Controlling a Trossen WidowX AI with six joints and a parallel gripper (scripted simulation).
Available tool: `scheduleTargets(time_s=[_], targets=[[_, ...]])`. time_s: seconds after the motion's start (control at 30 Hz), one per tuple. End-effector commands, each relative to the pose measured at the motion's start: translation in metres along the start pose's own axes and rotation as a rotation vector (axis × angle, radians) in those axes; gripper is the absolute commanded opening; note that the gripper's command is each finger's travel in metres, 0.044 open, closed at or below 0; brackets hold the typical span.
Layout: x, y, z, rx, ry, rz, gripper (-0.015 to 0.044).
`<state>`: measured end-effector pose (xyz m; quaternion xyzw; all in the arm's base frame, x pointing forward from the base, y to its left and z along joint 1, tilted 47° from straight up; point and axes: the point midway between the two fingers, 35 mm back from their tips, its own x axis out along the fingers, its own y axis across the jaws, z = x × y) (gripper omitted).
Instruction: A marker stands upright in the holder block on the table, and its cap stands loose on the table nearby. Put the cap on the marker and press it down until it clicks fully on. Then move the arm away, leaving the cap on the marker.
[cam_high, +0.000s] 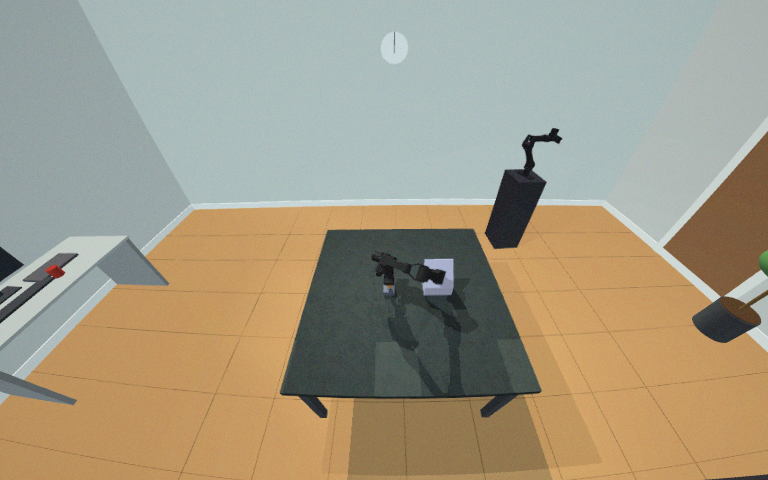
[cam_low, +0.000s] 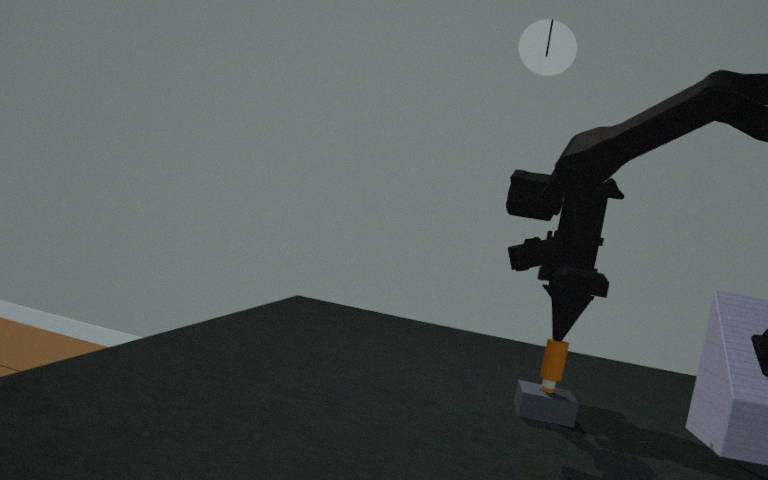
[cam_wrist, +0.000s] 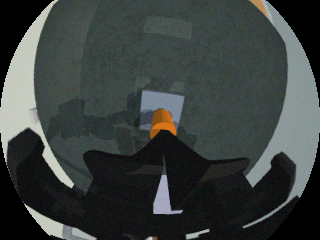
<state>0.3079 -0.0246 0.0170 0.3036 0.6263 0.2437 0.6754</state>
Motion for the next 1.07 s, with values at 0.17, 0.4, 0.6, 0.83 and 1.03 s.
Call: scheduleTargets(time_s=[0.17, 0.4, 0.6, 0.83, 1.03], targets=[[-0.022, -0.002, 0.003, 0.001, -0.002, -0.004, 0.0000], [-0.090, -0.002, 0.000, 0.003, 0.000, -0.003, 0.0000], [-0.090, -0.002, 0.000, 0.003, 0.000, -0.003, 0.0079], [-0.090, -0.002, 0.000, 0.003, 0.000, -0.003, 0.0263], [-0.090, -0.002, 0.000, 0.003, 0.000, -0.003, 0.0420]])
